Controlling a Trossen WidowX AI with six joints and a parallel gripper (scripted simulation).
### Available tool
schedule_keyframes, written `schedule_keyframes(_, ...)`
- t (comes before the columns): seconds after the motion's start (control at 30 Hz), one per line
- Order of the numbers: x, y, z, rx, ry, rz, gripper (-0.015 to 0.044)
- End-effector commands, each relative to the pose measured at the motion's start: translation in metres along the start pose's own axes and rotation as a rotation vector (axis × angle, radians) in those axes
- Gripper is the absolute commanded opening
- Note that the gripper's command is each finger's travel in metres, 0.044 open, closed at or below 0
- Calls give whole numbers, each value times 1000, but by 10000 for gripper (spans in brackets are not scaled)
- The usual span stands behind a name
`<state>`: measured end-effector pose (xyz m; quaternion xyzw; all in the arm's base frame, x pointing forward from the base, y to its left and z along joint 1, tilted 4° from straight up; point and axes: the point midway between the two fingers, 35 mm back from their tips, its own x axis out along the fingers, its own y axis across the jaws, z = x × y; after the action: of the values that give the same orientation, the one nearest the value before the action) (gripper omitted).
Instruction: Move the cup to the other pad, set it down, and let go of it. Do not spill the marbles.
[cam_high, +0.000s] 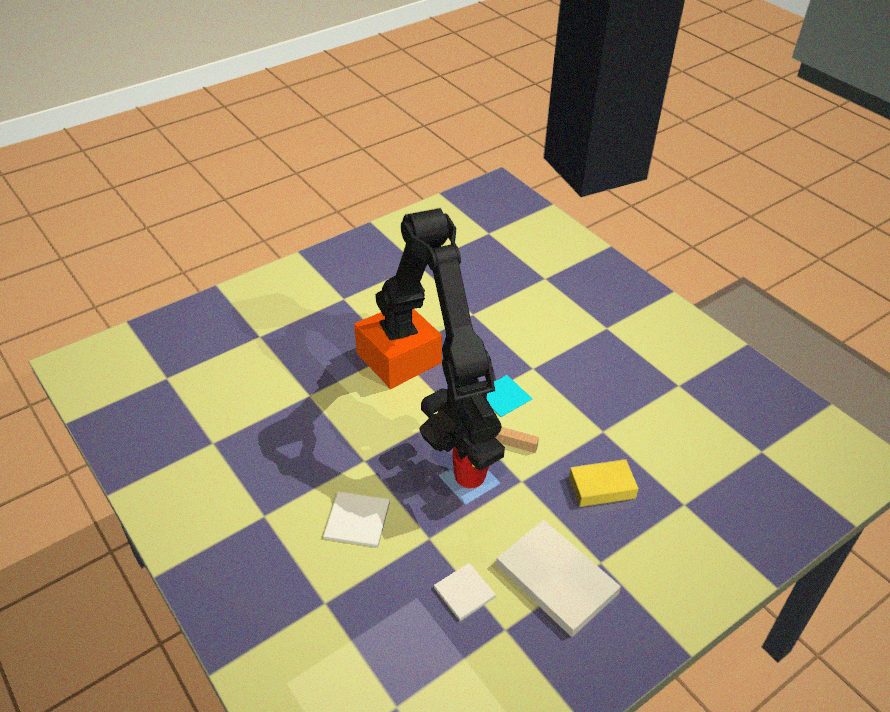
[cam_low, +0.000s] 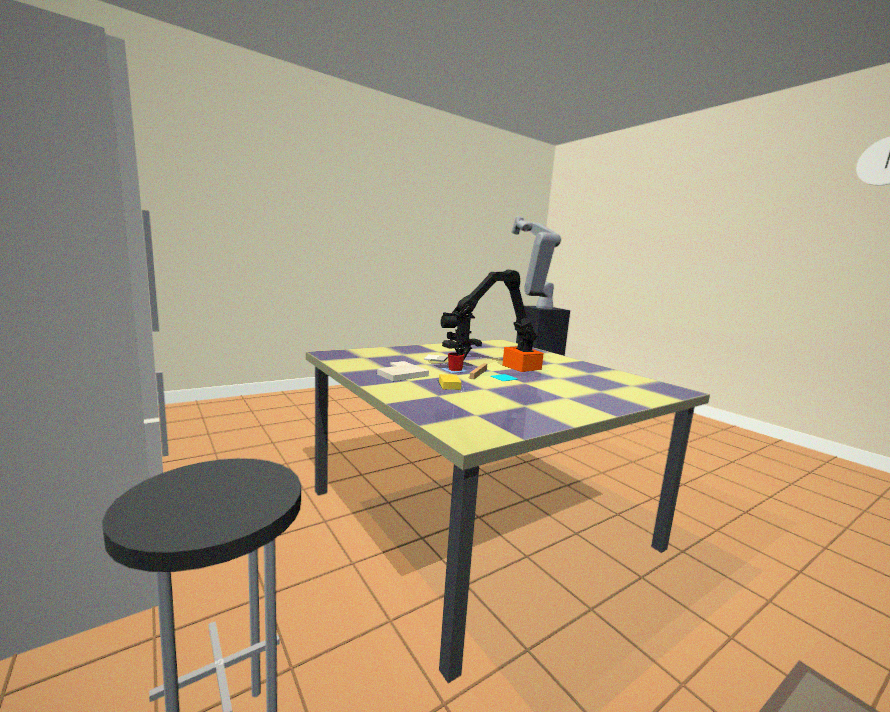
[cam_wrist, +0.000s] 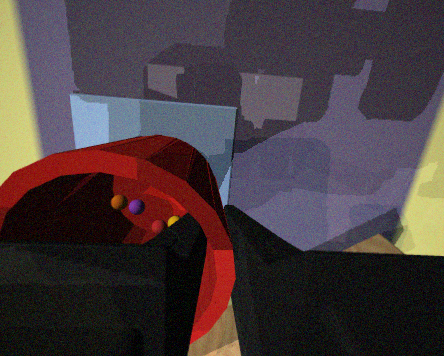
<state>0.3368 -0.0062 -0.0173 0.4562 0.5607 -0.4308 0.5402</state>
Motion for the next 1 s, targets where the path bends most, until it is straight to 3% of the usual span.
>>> schedule_keyframes(0.0, -10, 1, 0, 1, 0, 2, 0)
schedule_keyframes(0.37, -52, -3, -1, 4, 2, 2, 0)
schedule_keyframes(0.97, -51, -4, 0, 8, 1, -2, 0)
